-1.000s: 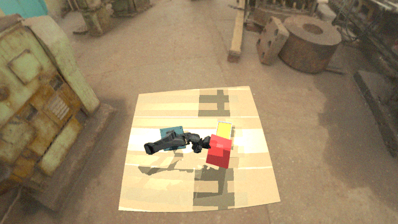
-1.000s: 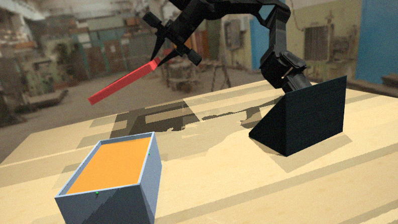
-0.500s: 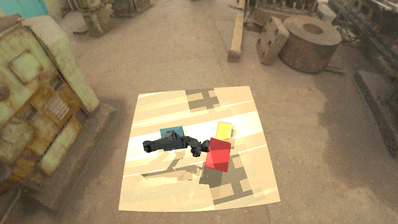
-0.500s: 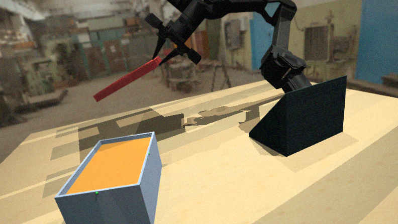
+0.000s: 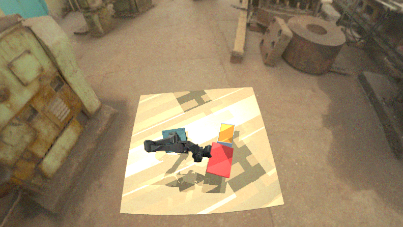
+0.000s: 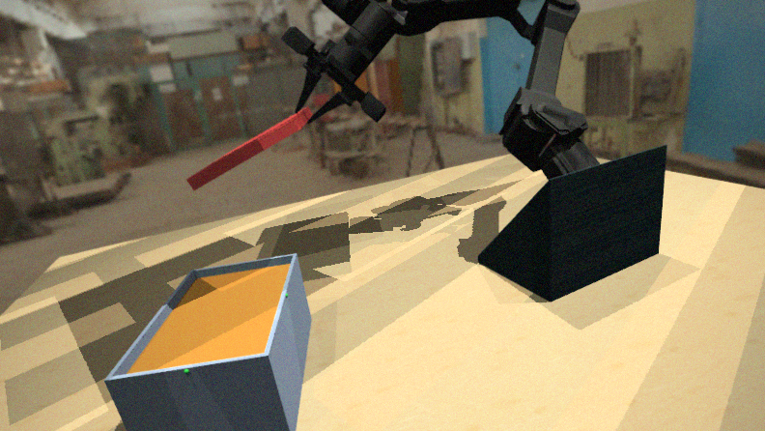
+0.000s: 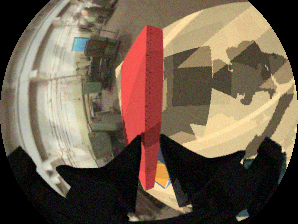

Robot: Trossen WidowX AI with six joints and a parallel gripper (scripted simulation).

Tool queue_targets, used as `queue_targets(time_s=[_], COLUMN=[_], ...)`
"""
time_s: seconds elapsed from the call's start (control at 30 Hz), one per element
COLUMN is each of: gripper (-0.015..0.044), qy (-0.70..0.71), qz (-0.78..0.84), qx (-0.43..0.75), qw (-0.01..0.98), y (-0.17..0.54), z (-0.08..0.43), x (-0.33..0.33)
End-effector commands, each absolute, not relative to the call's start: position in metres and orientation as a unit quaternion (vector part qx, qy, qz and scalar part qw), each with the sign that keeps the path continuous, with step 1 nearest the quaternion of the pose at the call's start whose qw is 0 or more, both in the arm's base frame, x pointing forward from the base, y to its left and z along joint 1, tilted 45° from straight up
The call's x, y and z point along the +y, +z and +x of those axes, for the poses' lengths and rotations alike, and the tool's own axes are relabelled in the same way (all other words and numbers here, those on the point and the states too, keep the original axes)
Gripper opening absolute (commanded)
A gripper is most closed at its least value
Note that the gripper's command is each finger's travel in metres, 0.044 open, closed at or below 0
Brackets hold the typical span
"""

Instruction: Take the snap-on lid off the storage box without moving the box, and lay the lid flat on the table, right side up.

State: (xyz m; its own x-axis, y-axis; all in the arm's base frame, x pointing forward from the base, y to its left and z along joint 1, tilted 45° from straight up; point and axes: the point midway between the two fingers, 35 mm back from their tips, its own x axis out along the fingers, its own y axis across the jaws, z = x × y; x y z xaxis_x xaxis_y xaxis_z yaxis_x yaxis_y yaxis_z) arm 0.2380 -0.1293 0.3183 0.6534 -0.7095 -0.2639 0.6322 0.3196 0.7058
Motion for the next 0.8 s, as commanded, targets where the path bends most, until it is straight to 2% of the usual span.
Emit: queue_targets(time_s=[0.0,0.77], gripper=[0.0000,0.0000], qy=[-0.407,-0.407], qz=[0.412,0.411], qx=[-0.047,-0.048], qw=[0.814,0.814], y=[0.321,0.302], z=[0.238,0.238], x=[-0.129,-0.142])
